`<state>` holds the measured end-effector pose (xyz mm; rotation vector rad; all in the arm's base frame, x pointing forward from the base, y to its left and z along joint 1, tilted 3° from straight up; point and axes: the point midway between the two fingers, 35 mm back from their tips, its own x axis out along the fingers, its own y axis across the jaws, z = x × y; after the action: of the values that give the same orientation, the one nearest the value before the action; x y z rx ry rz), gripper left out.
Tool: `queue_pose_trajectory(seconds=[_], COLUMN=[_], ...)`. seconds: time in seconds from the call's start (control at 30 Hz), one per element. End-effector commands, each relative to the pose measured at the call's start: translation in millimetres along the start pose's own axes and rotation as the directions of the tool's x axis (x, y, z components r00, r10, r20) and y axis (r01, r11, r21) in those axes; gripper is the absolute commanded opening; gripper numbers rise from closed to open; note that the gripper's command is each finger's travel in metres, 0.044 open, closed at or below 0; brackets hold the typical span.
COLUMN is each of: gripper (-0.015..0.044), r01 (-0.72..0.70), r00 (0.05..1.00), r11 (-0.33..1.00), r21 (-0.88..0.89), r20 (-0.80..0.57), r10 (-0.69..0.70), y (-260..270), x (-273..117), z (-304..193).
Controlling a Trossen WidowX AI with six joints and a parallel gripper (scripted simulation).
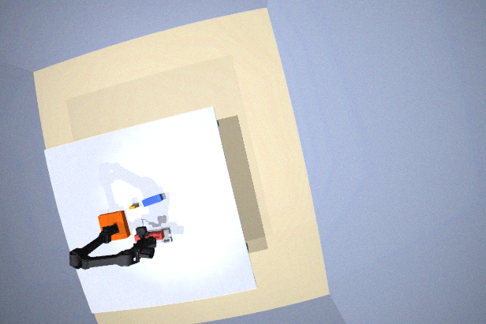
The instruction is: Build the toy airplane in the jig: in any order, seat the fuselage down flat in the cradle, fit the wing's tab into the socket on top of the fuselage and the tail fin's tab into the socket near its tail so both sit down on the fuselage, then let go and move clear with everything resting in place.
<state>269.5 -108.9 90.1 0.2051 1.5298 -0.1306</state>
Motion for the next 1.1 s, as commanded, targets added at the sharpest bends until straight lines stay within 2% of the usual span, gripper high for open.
queue_pose_trajectory(seconds=[0.0, 0.4, 0.63, 0.67, 1.07], gripper=[0.0000, 0.0000, 0.0184, 0.0195, 0.0195], r01=[-0.001, 0.001, 0.001, 0.001, 0.001], r00=[1.000, 1.000, 1.000, 1.000, 1.000], r11=[1.000, 1.000, 1.000, 1.000, 1.000], r21=[-0.005, -0.019, -0.019, -0.019, -0.019], r20=[-0.011, -0.012, -0.012, -0.012, -0.012], r10=[0.001, -0.001, -0.001, -0.001, -0.001], y=[-13, -43, -43, -43, -43], x=[10, 26, 26, 26, 26], z=[-2, -8, -8, -8, -8])
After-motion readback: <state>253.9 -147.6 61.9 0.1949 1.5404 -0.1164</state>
